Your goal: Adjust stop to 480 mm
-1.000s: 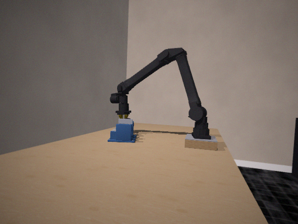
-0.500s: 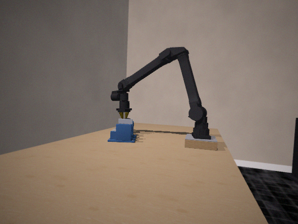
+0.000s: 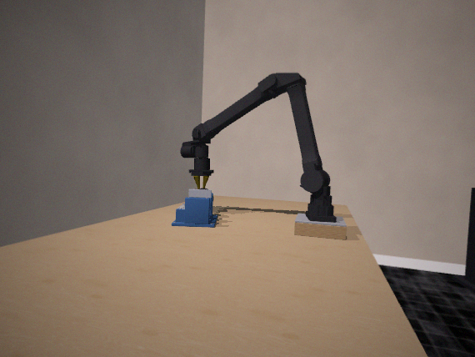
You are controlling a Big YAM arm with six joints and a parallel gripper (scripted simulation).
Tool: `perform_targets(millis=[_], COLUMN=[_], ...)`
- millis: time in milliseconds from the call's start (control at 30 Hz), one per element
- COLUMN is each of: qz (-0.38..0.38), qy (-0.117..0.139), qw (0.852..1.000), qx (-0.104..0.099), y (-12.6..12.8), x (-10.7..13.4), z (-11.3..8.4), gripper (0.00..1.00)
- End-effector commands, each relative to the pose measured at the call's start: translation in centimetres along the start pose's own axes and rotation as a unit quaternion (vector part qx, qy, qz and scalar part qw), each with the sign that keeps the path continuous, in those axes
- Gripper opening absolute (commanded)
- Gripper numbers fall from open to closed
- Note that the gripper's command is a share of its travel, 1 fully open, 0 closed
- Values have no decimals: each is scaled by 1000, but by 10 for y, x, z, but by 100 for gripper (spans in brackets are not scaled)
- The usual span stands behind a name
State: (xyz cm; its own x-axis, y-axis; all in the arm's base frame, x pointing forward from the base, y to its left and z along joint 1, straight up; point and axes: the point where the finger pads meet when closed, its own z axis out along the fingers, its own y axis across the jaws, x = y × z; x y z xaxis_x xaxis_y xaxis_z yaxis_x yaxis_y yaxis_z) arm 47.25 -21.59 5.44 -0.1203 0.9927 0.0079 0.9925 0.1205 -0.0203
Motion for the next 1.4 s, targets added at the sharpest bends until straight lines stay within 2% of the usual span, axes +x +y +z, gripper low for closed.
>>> perform_targets(millis=[0, 33, 100, 367, 433, 500, 733, 1233, 1367], qz=[-5, -6, -5, -1, -1, -1, -1, -1, -1], qy=[-13, -17, -13, -13, -17, -13, -17, -14, -17], qw=[1000, 999, 1000, 1000, 999, 1000, 1000, 1000, 1000], qx=[-25, -32, -25, -22, -27, -22, -27, -21, -26], y=[2, 9, 1, -15, -17, -21, -22, -38, -39], x=[0, -2, -1, -5, -7, -5, -7, -5, -7], z=[-34, -40, -32, -29, -28, -27, -25, -19, -15], gripper=[6, 6, 6, 6, 6, 6, 6, 6, 6])
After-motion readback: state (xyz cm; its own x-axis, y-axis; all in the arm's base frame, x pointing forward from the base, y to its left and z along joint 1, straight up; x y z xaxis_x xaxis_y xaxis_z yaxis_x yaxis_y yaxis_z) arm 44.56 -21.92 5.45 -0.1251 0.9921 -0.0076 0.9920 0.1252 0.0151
